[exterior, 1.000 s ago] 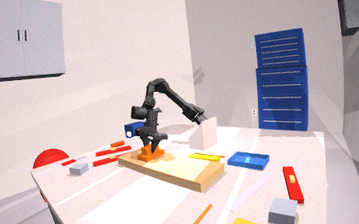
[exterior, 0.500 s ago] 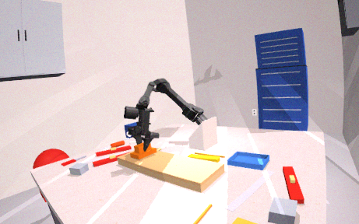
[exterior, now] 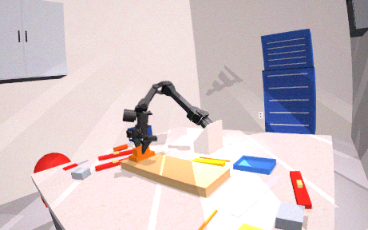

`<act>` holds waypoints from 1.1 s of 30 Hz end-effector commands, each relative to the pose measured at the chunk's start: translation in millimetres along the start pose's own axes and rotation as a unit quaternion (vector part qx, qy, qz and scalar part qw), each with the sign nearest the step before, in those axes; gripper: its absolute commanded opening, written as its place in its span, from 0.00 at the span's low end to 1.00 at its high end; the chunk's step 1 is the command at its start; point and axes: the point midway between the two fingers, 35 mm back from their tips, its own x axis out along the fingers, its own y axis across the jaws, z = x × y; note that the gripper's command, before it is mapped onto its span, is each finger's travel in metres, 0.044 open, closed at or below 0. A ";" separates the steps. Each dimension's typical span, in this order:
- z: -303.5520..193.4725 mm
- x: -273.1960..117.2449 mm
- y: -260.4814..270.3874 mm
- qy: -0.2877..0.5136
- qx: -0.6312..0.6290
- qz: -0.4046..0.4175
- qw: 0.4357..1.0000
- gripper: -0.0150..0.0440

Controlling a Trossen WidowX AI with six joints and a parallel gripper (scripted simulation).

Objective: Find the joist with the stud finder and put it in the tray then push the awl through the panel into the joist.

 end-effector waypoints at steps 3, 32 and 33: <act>0.0 0.0 0.5 0.000 0.001 0.000 1.000 0.25; 31.2 -95.8 5.0 -0.001 -0.010 0.007 1.000 0.25; 33.8 -95.7 11.1 -0.003 -0.017 0.012 1.000 0.25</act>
